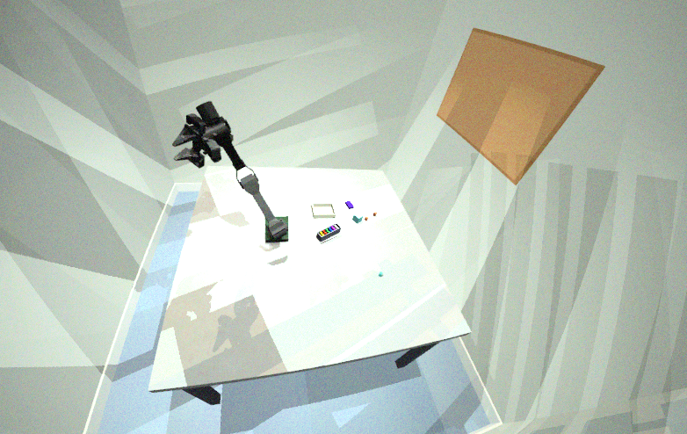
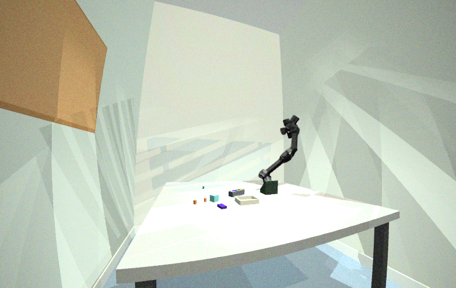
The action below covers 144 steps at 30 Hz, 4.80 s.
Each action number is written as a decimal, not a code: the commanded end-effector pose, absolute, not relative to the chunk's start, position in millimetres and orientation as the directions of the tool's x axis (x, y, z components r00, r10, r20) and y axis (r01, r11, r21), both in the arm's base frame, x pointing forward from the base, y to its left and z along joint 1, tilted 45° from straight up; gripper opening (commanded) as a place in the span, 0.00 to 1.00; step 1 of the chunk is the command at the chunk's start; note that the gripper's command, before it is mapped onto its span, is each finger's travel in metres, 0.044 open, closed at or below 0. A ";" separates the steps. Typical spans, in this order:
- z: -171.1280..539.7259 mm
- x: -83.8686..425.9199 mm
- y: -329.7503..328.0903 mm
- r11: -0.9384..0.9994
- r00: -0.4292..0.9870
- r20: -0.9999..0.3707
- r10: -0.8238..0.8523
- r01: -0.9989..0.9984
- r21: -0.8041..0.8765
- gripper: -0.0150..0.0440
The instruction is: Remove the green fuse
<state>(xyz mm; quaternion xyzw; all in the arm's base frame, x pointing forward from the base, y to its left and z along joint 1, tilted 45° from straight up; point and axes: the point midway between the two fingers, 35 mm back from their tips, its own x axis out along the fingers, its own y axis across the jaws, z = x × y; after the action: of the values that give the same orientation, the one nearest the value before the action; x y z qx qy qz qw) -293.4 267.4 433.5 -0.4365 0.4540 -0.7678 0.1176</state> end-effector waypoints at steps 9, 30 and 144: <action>497.2 -270.3 162.6 -0.570 -0.424 0.511 -0.747 0.013 -0.822 0.38; 558.1 -106.0 -51.3 -0.227 0.076 0.271 -0.960 0.359 -0.905 0.38; 9.0 275.2 -2.3 0.339 0.022 -0.709 -0.705 0.889 -0.309 0.38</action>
<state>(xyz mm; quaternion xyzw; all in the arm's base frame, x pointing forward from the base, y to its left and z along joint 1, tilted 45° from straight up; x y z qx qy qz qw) 274.9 0.1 10.6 0.1144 0.4137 -0.5646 0.7049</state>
